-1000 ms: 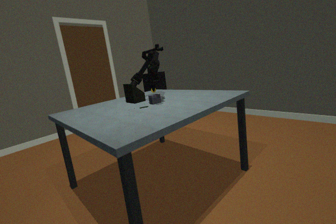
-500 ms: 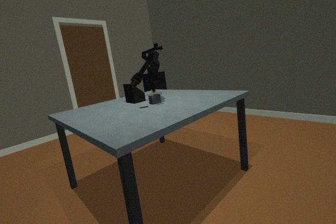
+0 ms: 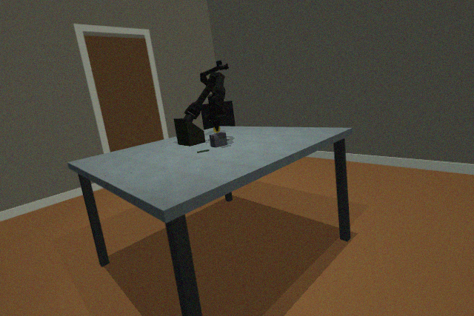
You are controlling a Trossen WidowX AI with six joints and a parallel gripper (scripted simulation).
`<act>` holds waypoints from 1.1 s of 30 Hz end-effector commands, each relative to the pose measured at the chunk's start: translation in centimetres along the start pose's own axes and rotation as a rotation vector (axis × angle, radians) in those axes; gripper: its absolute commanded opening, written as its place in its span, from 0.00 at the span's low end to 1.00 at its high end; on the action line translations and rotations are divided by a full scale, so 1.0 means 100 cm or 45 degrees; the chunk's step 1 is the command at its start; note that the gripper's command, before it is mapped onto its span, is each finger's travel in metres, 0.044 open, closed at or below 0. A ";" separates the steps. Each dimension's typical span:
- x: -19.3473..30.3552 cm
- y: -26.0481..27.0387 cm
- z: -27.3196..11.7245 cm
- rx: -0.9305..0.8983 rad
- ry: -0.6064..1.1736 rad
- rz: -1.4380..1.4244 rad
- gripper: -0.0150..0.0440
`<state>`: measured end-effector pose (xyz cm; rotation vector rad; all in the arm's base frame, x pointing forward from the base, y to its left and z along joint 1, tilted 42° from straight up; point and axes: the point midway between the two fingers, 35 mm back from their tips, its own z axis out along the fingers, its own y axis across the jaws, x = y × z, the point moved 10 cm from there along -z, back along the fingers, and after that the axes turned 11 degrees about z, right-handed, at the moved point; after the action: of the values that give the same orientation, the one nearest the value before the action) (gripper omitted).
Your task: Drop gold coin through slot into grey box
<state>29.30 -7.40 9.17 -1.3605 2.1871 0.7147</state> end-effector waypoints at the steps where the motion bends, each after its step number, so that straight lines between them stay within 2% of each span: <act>1: 0.001 0.000 0.003 -0.005 -0.007 0.009 0.25; 8: 0.001 0.000 0.006 -0.005 -0.007 0.010 0.25; 14: 0.000 0.000 0.003 0.000 0.000 0.000 0.52; 23: 0.000 0.000 0.003 0.000 0.000 0.000 0.53; 33: 0.001 0.000 -0.027 -0.002 -0.001 0.006 0.97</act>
<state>29.04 -8.31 9.96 -1.3494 2.1929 0.7330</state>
